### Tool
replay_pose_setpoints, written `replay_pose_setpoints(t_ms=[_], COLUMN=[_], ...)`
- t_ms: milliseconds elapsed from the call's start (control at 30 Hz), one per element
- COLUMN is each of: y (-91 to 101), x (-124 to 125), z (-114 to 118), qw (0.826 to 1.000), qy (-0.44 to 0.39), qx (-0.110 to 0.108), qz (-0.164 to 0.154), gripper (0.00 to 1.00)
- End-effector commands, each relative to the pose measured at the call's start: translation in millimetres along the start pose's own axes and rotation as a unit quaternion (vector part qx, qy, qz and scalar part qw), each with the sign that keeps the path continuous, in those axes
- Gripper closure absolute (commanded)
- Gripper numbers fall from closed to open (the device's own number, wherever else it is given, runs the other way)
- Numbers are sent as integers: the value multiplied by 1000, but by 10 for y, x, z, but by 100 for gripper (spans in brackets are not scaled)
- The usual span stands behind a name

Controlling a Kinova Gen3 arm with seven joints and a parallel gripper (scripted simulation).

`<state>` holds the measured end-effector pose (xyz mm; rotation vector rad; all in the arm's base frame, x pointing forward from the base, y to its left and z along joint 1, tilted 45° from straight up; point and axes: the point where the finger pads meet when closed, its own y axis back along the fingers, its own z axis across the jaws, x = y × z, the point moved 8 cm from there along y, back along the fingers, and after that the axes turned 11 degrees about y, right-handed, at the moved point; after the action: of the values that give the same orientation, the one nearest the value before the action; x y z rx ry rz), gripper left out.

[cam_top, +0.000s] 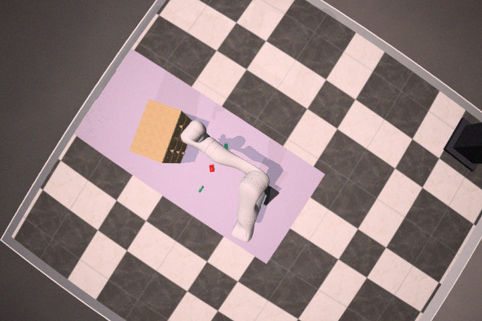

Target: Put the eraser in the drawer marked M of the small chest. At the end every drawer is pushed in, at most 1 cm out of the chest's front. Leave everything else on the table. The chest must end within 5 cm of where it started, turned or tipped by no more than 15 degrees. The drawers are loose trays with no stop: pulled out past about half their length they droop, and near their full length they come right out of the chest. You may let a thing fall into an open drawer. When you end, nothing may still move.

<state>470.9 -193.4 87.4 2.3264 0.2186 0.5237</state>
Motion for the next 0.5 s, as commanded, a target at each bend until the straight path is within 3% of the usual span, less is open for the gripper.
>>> replay_pose_setpoints(t_ms=[0, 467], y=[-1, -73], x=[-21, -23], z=[12, 15], qw=[1000, 998], qy=[0, 1], qx=[-4, -14], qz=[11, 57], gripper=[0, 0])
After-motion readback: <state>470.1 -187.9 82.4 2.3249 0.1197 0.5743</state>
